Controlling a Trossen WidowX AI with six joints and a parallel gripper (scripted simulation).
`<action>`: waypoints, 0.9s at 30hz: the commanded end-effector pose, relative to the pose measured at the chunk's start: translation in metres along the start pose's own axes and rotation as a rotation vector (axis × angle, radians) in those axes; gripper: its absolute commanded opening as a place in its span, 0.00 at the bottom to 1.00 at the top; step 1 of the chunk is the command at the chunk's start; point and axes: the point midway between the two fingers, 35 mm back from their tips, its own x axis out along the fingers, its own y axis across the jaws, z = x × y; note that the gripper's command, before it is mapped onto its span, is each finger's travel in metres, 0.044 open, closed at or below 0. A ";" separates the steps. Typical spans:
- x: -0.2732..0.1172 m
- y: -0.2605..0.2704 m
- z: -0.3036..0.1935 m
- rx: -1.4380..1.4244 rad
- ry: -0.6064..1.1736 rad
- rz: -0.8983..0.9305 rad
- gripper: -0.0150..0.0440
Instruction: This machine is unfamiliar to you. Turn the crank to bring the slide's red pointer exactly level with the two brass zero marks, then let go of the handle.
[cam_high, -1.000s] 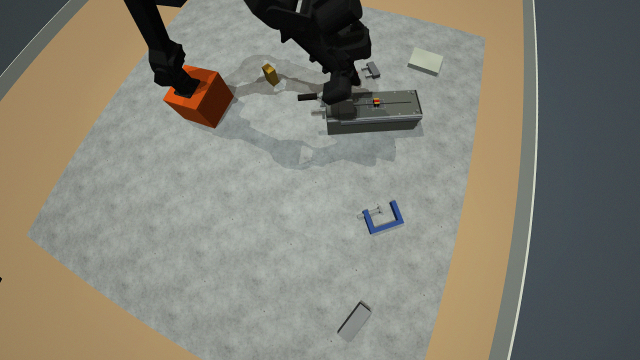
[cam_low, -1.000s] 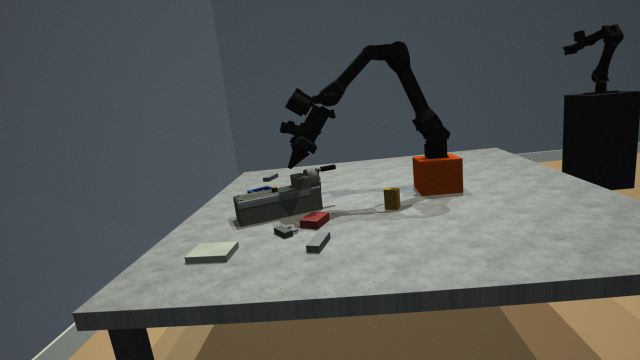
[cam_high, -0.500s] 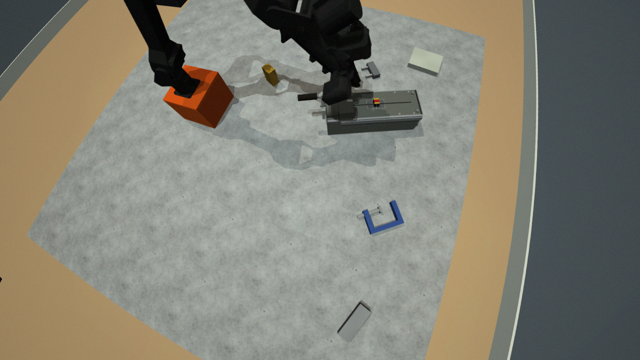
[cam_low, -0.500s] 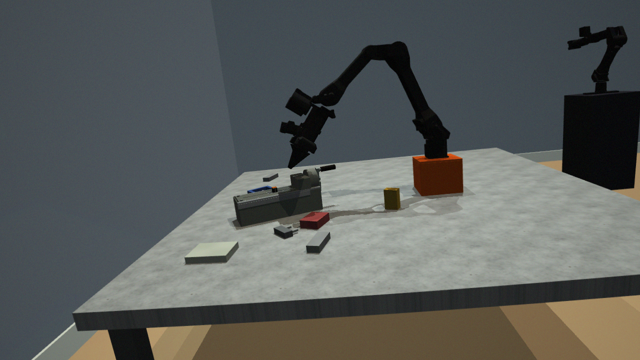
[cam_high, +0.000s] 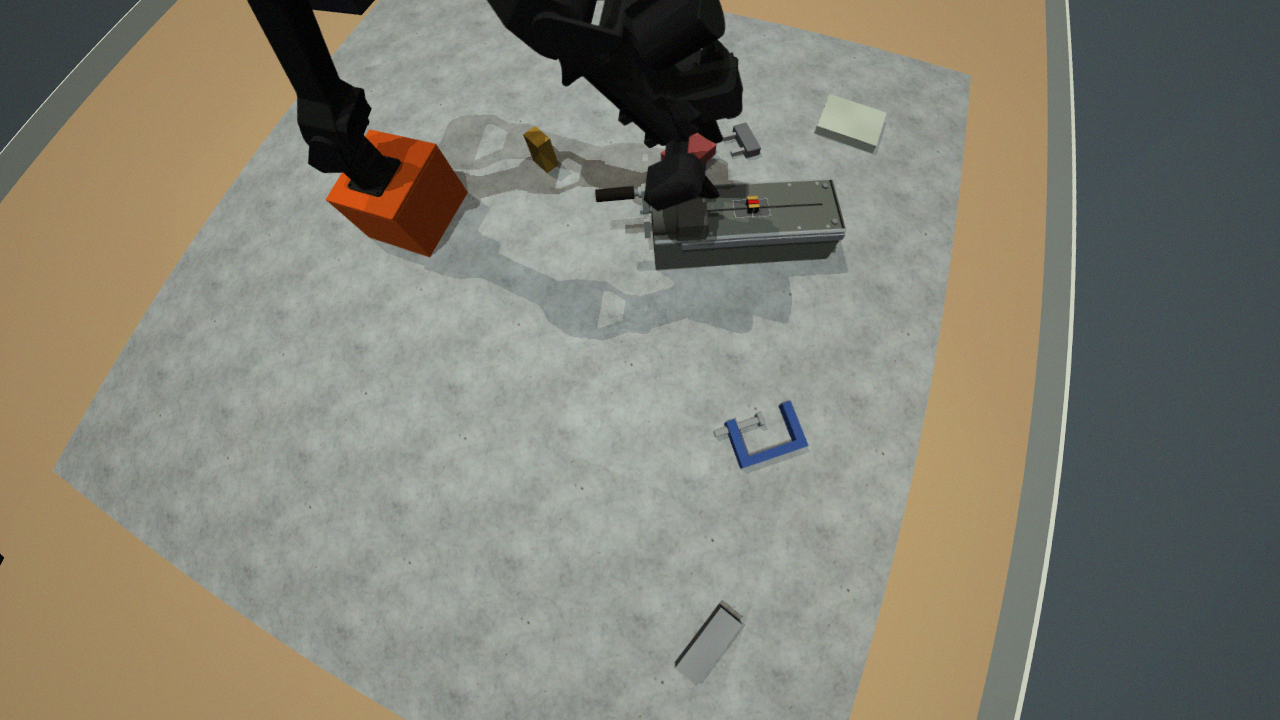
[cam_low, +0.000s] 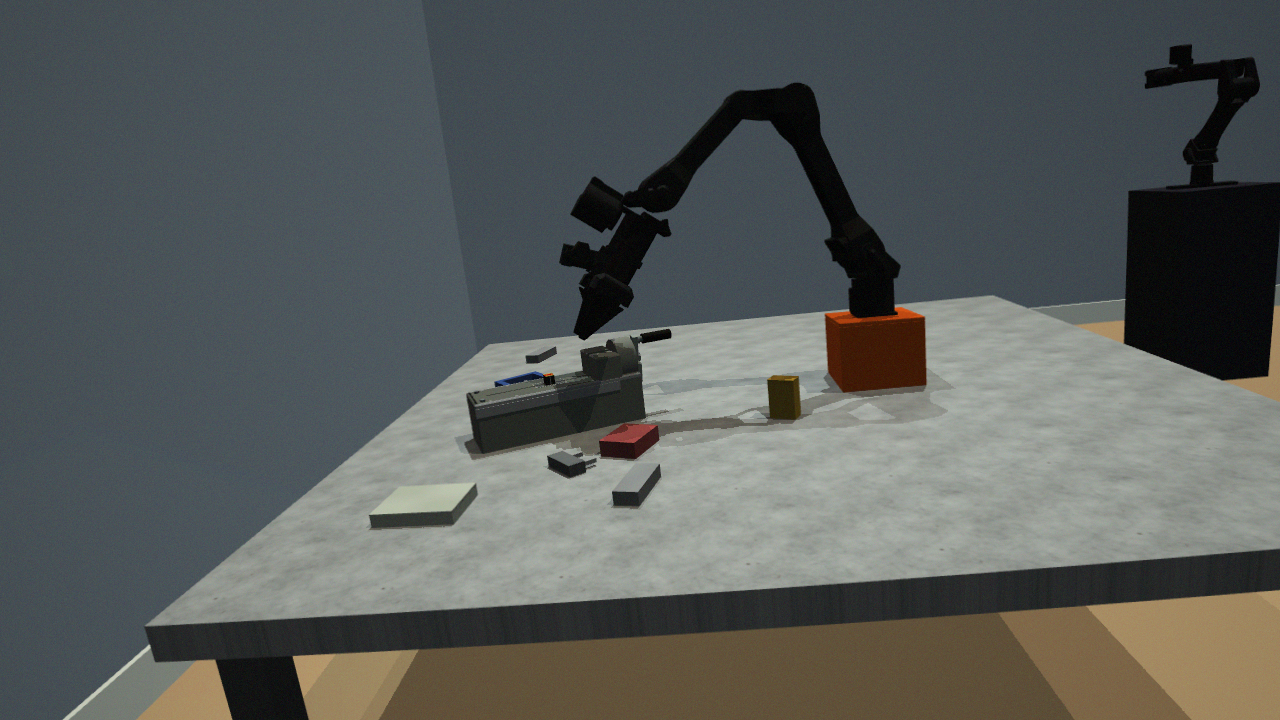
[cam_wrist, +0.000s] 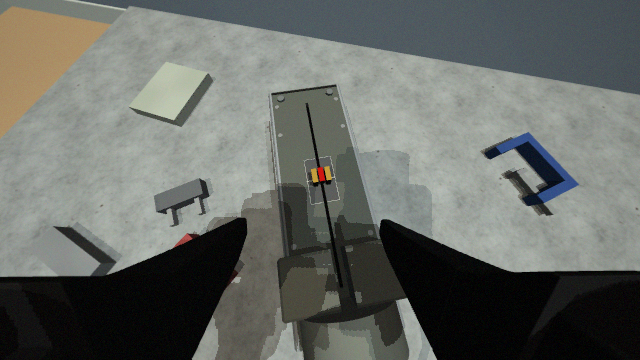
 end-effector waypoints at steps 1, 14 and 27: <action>0.000 0.000 0.000 0.000 0.000 -0.001 0.91; 0.000 0.000 0.000 0.000 0.000 -0.001 0.33; 0.000 0.000 0.000 0.000 0.000 -0.001 0.25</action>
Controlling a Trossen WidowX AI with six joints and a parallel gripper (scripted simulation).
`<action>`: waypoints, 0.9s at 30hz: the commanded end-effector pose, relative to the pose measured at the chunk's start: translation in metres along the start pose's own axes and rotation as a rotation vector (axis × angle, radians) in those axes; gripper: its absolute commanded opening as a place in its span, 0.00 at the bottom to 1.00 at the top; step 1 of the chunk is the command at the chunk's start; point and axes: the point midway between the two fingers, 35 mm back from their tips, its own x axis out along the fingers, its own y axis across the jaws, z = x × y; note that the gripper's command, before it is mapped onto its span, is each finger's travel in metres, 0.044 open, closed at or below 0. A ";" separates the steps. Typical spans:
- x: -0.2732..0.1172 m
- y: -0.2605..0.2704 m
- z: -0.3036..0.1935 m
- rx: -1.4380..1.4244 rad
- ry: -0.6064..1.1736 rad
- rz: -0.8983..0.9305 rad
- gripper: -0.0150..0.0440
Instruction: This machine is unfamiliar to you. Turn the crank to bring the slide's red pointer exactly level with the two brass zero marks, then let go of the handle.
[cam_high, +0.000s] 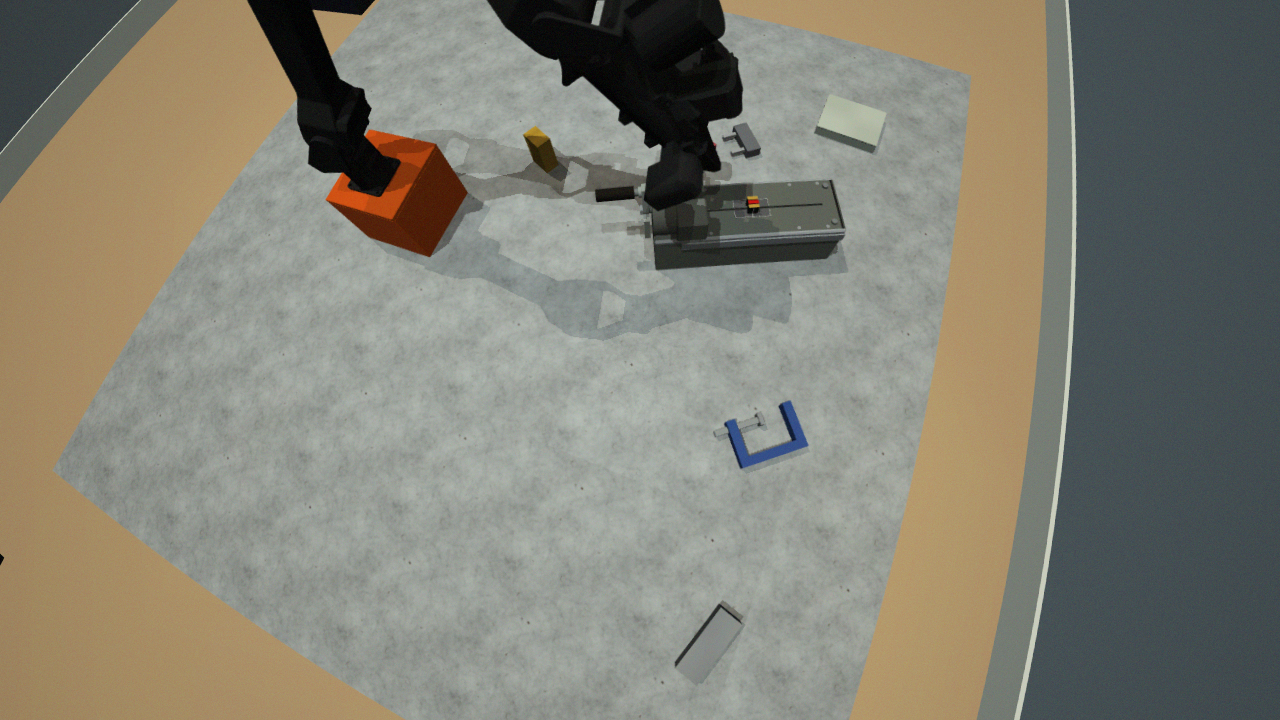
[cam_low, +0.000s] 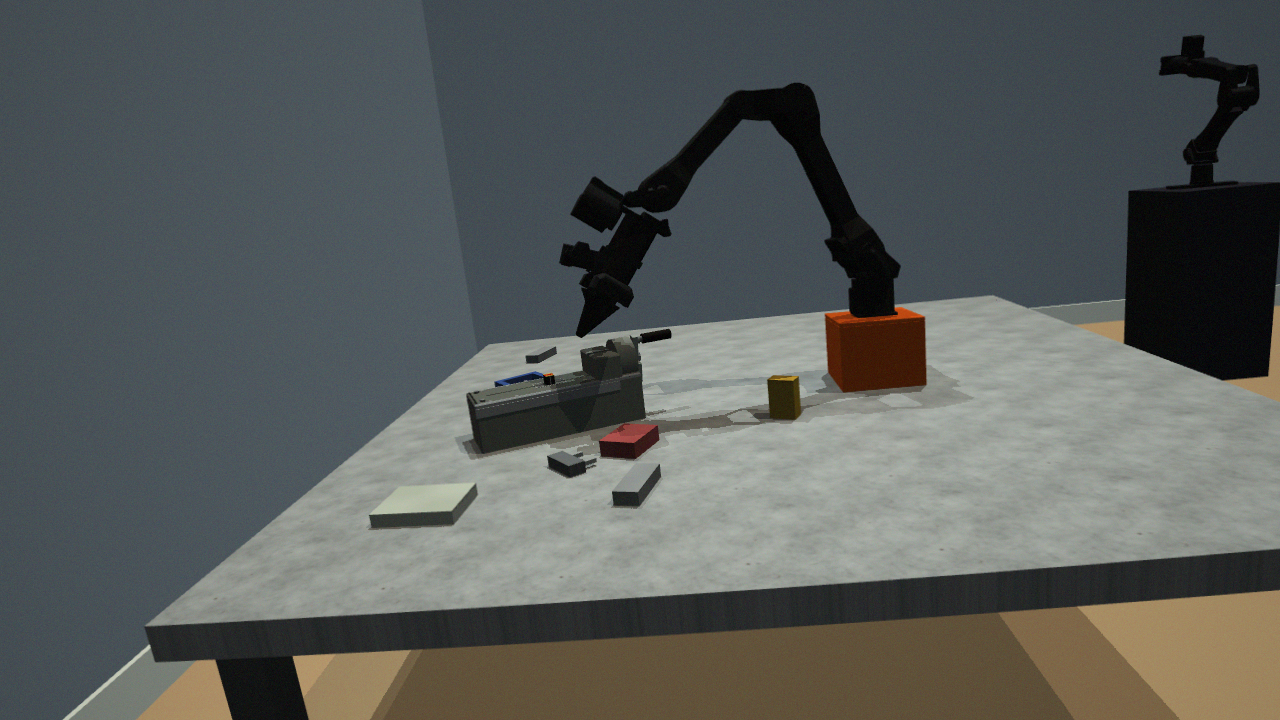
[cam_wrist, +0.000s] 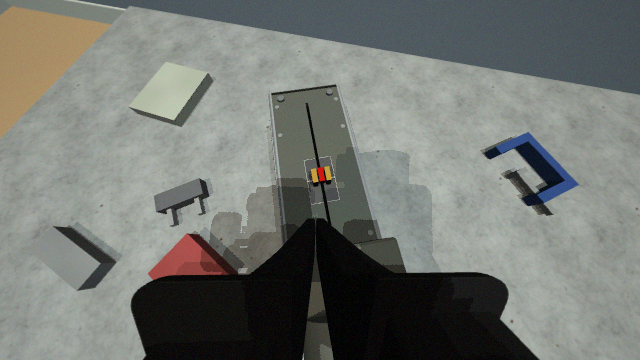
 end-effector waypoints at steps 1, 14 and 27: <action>0.000 0.000 0.000 0.000 0.000 -0.001 0.25; 0.000 0.000 0.000 0.000 0.000 0.000 0.39; 0.000 0.000 0.000 0.000 0.000 0.000 0.97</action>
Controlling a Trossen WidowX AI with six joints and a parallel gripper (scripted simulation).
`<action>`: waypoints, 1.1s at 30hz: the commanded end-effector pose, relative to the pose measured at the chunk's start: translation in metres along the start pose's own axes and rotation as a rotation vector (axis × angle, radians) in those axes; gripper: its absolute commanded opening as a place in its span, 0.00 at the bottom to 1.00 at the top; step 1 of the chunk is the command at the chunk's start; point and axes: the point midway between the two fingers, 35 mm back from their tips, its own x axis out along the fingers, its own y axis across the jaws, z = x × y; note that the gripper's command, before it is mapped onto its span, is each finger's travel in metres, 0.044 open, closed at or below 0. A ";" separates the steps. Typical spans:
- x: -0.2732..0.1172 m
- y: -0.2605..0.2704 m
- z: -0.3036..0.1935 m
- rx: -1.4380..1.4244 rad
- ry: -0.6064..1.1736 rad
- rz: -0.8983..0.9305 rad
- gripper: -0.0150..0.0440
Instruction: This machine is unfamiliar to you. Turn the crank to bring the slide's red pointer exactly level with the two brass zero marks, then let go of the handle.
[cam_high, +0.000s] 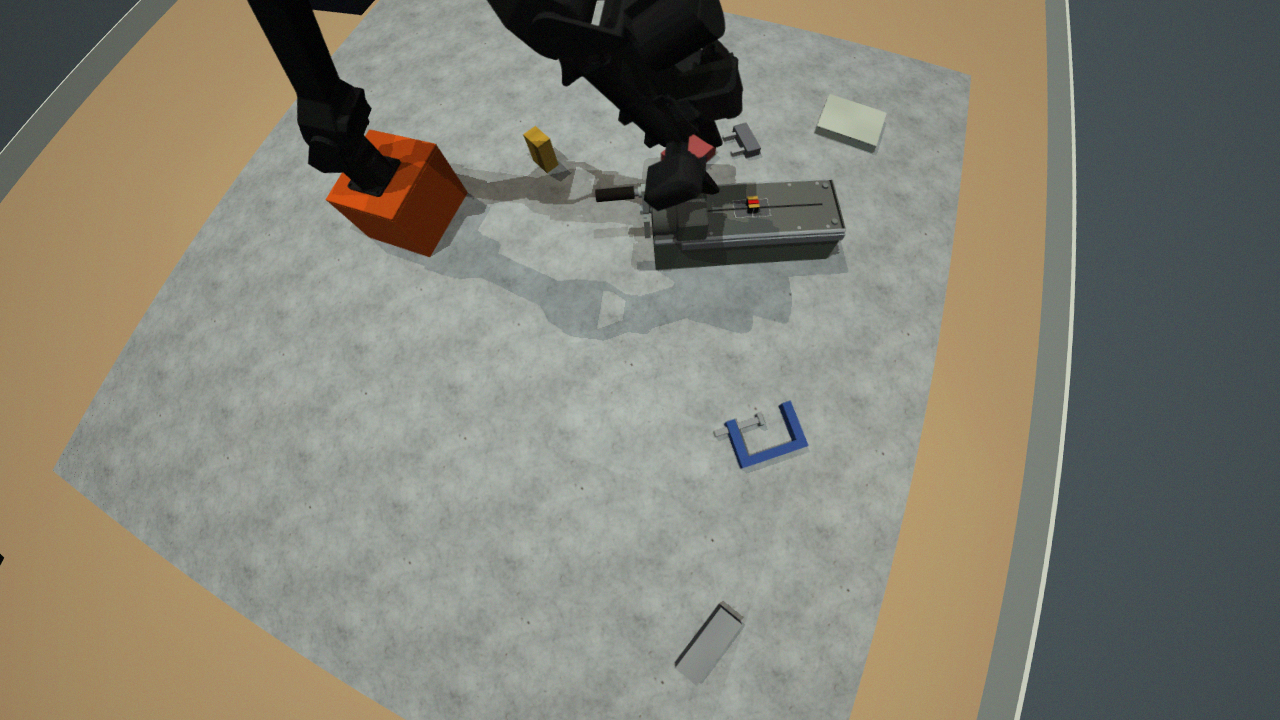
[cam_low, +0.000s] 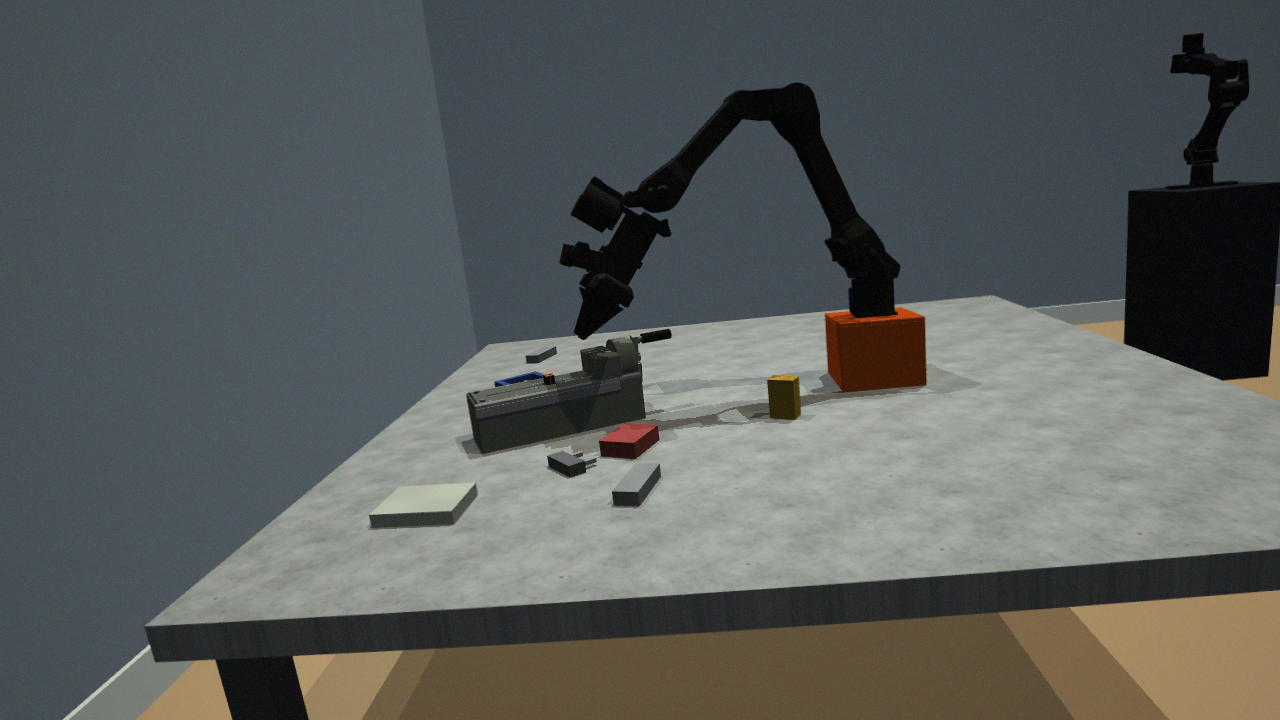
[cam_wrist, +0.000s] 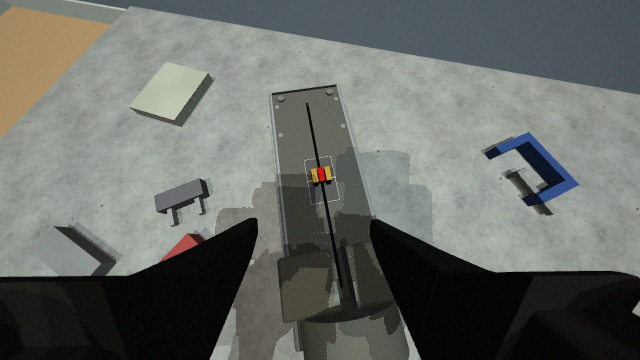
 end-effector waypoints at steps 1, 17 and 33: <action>0.000 0.000 0.000 0.000 0.000 -0.001 1.00; 0.000 0.000 0.000 0.000 0.000 -0.001 0.33; 0.000 0.000 0.000 0.000 0.000 0.000 0.25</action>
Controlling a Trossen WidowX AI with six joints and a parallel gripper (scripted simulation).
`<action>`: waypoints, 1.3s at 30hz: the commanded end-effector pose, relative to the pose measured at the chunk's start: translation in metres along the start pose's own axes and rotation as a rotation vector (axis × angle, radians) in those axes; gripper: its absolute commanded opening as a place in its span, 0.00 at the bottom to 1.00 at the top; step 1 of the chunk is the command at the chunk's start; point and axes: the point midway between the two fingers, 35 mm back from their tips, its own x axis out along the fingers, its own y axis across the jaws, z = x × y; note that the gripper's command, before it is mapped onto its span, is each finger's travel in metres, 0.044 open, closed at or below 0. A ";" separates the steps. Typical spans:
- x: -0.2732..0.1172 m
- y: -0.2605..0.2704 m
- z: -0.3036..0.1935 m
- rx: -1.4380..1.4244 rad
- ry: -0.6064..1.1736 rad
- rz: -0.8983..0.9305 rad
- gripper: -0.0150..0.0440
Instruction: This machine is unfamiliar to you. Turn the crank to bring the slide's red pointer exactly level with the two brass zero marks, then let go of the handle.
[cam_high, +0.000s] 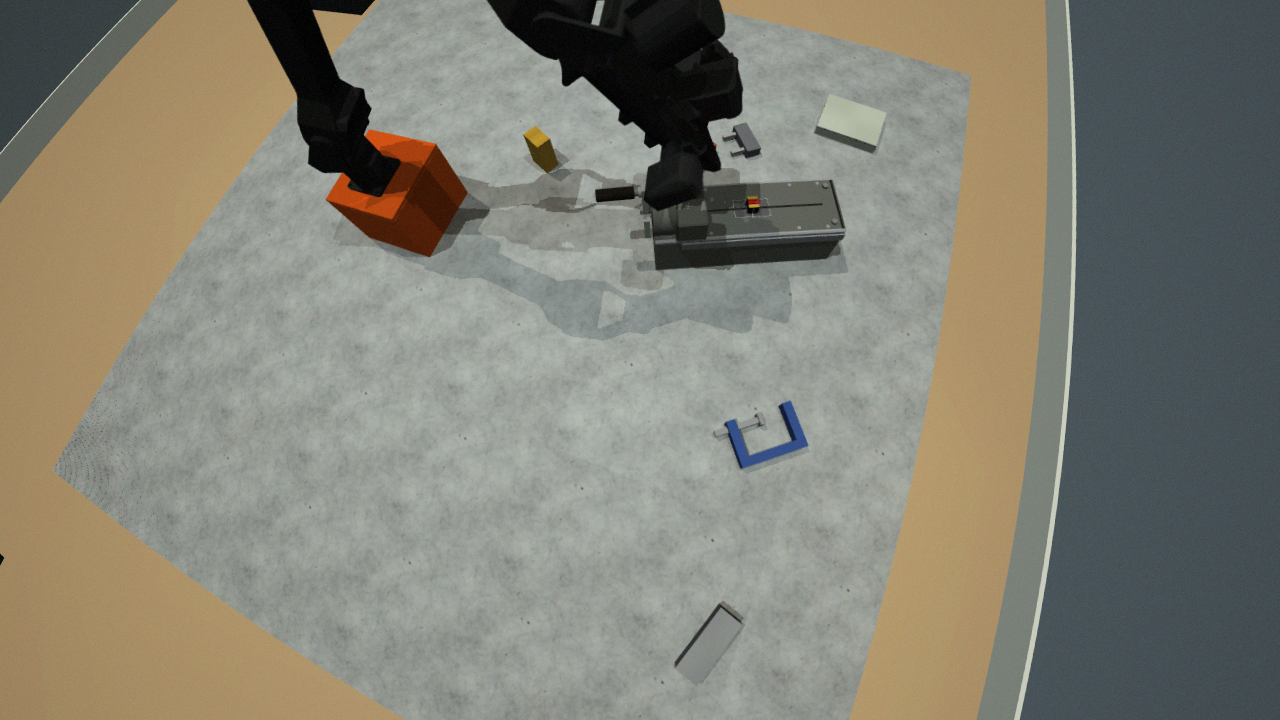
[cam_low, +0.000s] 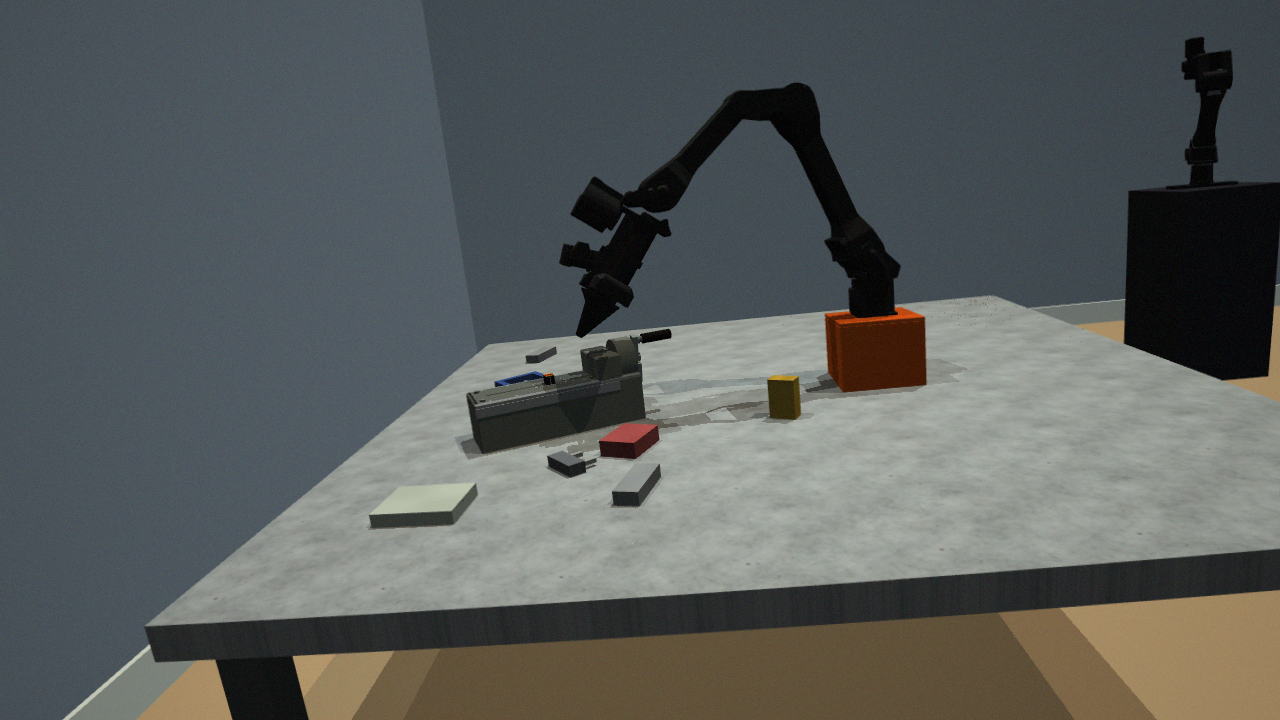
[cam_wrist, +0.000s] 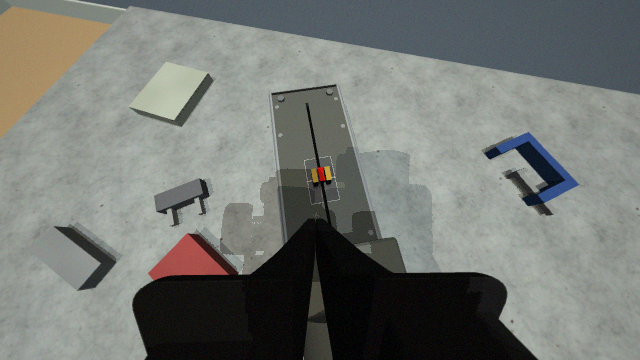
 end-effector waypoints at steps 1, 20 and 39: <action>0.000 0.000 0.000 0.000 0.000 0.000 0.25; 0.000 0.000 0.000 0.000 0.000 0.000 0.79; 0.000 0.000 0.000 0.000 0.000 0.000 0.42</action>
